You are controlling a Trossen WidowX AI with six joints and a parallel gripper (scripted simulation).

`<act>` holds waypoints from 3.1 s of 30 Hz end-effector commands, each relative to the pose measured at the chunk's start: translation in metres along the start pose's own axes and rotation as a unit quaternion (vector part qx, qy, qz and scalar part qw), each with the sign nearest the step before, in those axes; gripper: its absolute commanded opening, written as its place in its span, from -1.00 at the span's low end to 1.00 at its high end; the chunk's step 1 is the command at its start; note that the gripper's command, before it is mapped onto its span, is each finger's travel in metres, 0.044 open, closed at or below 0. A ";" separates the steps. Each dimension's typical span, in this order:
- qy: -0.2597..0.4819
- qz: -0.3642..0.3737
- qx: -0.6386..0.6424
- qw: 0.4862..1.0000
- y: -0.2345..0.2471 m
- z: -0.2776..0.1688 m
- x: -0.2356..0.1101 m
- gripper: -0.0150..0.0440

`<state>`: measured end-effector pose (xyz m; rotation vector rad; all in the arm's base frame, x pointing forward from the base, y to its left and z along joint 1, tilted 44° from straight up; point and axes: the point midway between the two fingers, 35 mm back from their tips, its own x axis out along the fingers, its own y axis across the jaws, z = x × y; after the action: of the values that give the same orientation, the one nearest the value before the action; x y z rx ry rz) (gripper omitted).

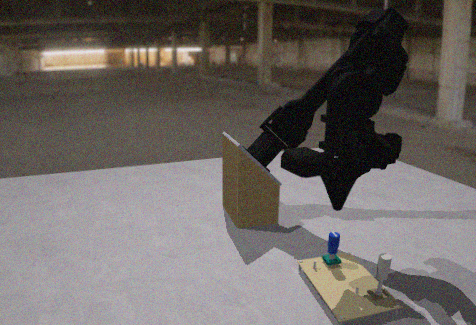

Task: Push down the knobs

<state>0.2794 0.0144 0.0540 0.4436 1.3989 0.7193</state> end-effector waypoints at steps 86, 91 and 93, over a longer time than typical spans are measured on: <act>0.003 0.008 0.005 1.000 0.002 -0.001 0.047 -0.49; 0.003 0.008 0.005 1.000 0.002 -0.001 0.048 -0.49; 0.003 0.008 0.005 1.000 0.002 -0.001 0.048 -0.49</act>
<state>0.2784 0.0467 0.0209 0.4590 1.4082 0.7241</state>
